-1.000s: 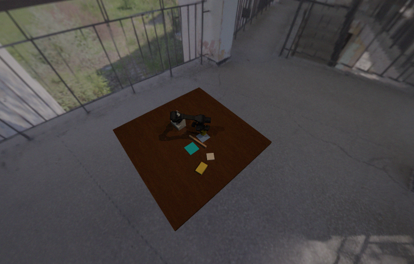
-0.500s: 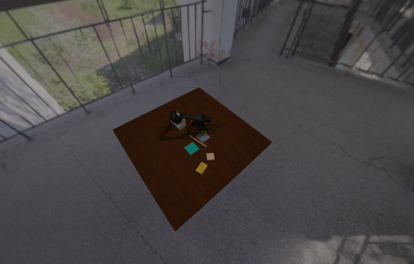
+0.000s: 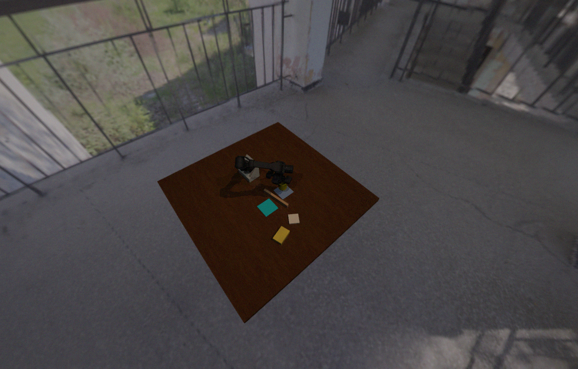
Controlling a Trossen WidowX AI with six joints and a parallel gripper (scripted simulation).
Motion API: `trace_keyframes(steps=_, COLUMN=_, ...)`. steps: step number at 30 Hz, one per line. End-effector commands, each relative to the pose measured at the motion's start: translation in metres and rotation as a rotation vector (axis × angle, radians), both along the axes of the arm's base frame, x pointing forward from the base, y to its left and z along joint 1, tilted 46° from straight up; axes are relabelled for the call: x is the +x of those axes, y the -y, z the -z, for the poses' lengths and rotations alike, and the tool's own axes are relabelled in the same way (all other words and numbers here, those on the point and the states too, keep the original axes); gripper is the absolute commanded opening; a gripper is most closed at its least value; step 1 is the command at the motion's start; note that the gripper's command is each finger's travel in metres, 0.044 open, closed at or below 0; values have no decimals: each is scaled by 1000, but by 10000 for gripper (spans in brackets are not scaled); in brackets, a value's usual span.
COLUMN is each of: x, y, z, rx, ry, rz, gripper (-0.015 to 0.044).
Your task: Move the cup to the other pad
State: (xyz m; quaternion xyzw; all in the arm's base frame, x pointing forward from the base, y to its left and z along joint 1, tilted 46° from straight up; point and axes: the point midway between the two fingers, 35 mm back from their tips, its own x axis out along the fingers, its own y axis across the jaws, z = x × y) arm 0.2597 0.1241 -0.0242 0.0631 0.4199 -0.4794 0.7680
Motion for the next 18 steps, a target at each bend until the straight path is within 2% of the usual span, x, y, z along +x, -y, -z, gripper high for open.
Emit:
trace_keyframes(steps=1, x=2, y=7, z=-7, rx=-5, ry=-2, rz=-1, gripper=0)
trace_keyframes(steps=18, x=19, y=34, z=-41, rx=-6, ry=-1, rz=2, gripper=0)
